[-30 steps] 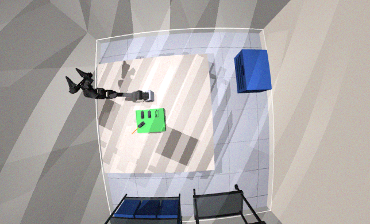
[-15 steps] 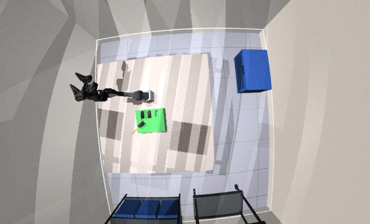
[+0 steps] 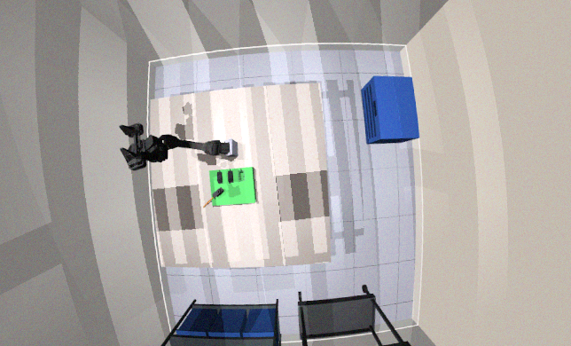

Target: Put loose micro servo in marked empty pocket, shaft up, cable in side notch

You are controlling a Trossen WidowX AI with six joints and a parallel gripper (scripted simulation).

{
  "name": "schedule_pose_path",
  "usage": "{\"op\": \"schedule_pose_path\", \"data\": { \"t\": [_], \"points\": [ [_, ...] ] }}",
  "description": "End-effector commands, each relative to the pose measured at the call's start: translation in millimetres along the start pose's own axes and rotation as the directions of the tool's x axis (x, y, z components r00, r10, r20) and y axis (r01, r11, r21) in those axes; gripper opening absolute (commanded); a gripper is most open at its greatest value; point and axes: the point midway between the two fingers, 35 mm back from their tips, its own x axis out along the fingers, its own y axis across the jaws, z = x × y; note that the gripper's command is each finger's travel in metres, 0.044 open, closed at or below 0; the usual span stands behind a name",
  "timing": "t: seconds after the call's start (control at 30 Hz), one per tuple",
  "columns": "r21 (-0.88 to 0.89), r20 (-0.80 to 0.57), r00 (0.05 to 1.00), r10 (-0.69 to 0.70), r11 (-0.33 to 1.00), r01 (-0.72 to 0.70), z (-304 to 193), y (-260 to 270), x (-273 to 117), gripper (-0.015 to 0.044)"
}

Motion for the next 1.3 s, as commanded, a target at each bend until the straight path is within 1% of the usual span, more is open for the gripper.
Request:
{"op": "schedule_pose_path", "data": {
  "t": [0.0, 0.23, 0.33, 0.5, 0.63, 0.93, 1.27],
  "points": [
    [0.034, 0.024, 0.998, 0.059, 0.998, -0.060, 7.7, 16.6, -1.4, 0.0440],
    [0.081, 0.066, 0.983, 0.169, 0.981, -0.174, 21.0, 48.2, -7.4, 0.0440],
    [0.112, 0.094, 0.967, 0.235, 0.963, -0.245, 29.1, 65.9, -11.7, 0.0440],
    [0.174, 0.147, 0.923, 0.355, 0.909, -0.378, 43.5, 98.7, -23.4, 0.0440],
    [0.207, 0.191, 0.870, 0.455, 0.847, -0.489, 56.2, 126.2, -36.3, 0.0440],
    [0.251, 0.291, 0.699, 0.653, 0.653, -0.714, 84.5, 183.5, -77.0, 0.0440],
    [0.248, 0.388, 0.439, 0.811, 0.366, -0.897, 111.6, 236.4, -136.4, 0.0440]
  ]
}}
